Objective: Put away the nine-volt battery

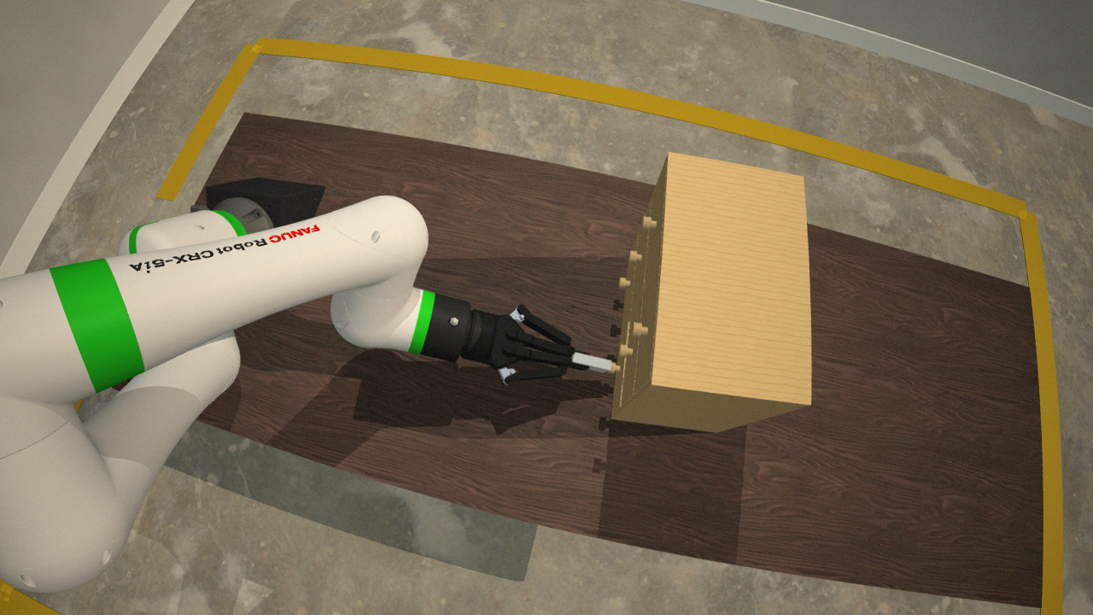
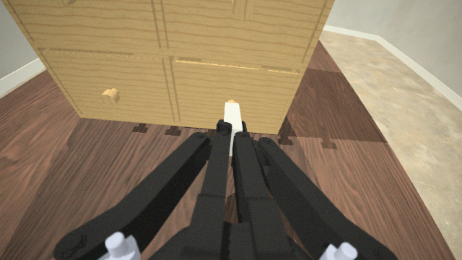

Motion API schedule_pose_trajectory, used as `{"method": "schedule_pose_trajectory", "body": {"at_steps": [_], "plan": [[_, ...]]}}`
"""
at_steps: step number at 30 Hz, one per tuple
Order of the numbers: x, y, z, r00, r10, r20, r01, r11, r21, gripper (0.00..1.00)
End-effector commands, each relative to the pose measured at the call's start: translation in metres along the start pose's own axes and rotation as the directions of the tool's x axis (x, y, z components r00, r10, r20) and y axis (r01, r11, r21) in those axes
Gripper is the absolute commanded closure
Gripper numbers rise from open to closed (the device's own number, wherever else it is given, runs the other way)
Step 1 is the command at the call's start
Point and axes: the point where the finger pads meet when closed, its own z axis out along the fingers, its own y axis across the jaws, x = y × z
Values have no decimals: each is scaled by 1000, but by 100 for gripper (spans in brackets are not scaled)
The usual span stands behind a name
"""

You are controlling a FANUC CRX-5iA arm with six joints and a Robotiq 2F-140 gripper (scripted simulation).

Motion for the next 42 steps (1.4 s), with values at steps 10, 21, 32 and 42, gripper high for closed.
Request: {"method": "schedule_pose_trajectory", "body": {"at_steps": [10,21,32,42], "plan": [[-3,0,-10,1000,0,0,0,1000,0,100],[-16,0,-45,1000,0,0,0,1000,0,100],[-2,0,-63,1000,0,0,0,1000,0,100],[48,0,-117,1000,0,0,0,1000,0,100]]}}
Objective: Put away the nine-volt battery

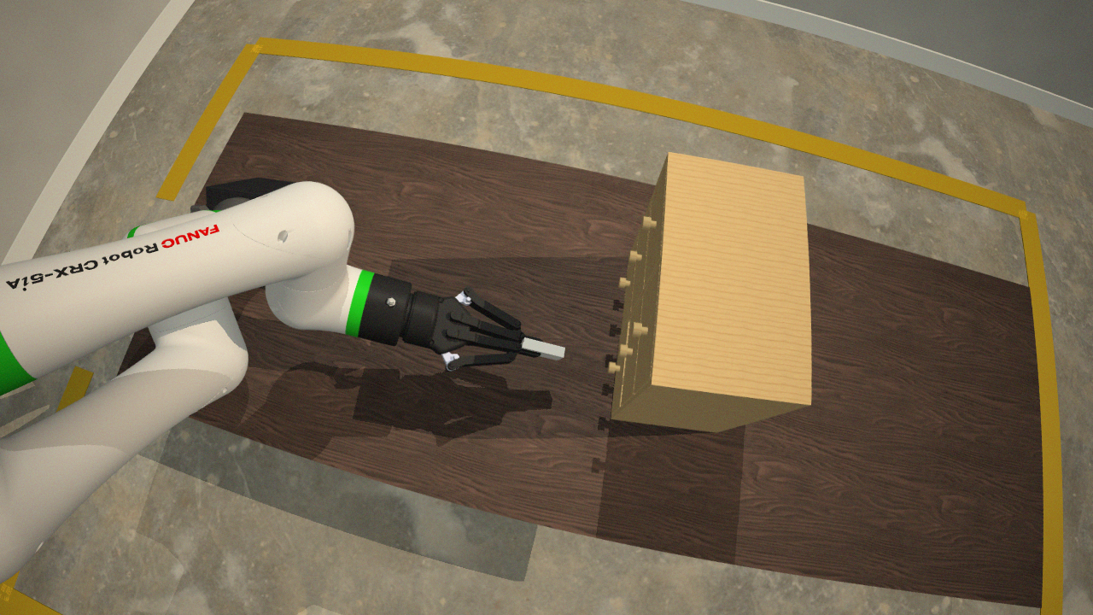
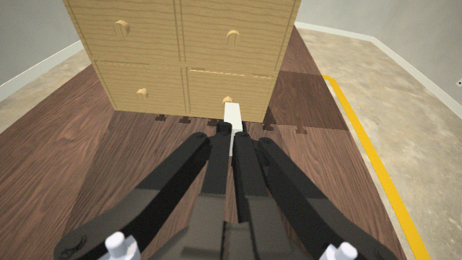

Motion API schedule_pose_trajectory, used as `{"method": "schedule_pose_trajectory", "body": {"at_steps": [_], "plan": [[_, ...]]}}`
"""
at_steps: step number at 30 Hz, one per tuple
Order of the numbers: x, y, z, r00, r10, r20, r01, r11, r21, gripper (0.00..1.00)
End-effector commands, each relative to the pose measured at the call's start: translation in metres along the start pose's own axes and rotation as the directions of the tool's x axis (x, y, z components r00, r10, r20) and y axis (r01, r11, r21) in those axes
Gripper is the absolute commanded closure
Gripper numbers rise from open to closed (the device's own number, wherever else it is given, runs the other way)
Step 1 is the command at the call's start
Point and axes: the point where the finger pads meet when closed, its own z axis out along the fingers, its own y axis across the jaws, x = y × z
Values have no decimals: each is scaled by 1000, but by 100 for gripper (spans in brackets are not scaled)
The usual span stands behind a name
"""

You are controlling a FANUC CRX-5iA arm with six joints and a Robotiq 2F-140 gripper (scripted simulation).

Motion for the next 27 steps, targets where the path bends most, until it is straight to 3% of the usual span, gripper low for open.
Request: {"method": "schedule_pose_trajectory", "body": {"at_steps": [1,27], "plan": [[28,-3,-31,1000,0,0,0,1000,6,100],[36,-2,-42,999,0,46,0,1000,5,100]]}}
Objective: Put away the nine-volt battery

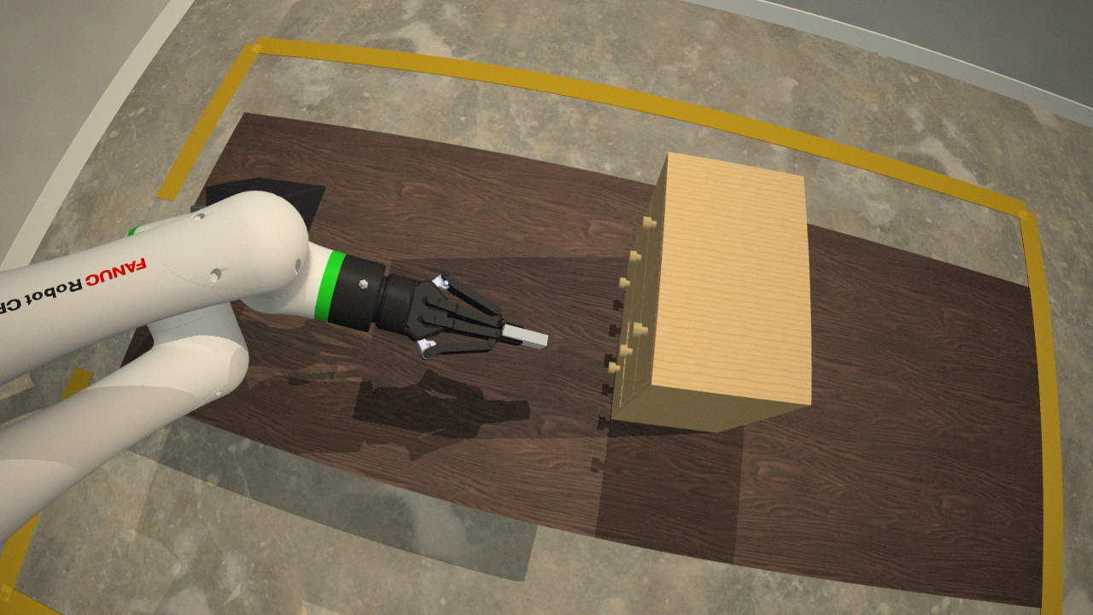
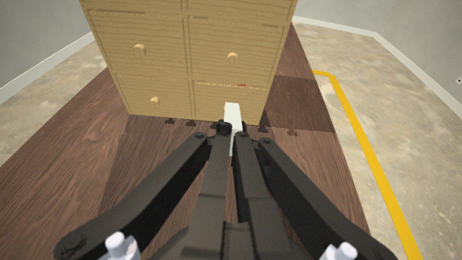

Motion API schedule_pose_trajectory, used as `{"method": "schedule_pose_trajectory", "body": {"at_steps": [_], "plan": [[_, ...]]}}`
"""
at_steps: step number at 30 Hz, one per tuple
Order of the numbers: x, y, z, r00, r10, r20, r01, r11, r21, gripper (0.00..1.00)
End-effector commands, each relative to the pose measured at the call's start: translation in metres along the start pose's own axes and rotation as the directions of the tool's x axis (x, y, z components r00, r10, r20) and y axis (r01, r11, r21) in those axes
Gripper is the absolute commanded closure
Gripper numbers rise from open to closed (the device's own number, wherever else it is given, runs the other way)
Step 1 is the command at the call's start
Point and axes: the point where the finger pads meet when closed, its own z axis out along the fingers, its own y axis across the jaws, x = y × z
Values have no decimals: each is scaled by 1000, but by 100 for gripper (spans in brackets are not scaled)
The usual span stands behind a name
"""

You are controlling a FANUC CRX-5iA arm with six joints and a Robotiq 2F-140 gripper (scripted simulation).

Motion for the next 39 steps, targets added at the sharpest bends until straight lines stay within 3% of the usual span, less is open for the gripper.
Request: {"method": "schedule_pose_trajectory", "body": {"at_steps": [1,15,21,30,32,39], "plan": [[2,0,-2,1000,1,20,-1,1000,1,100],[8,0,-17,988,0,154,-1,1000,1,100],[15,0,-32,957,0,289,-1,1000,1,100],[31,0,-70,797,0,603,-1,1000,2,100],[31,0,-70,797,0,603,-1,1000,2,100],[42,0,-97,627,-1,779,-1,1000,2,100]]}}
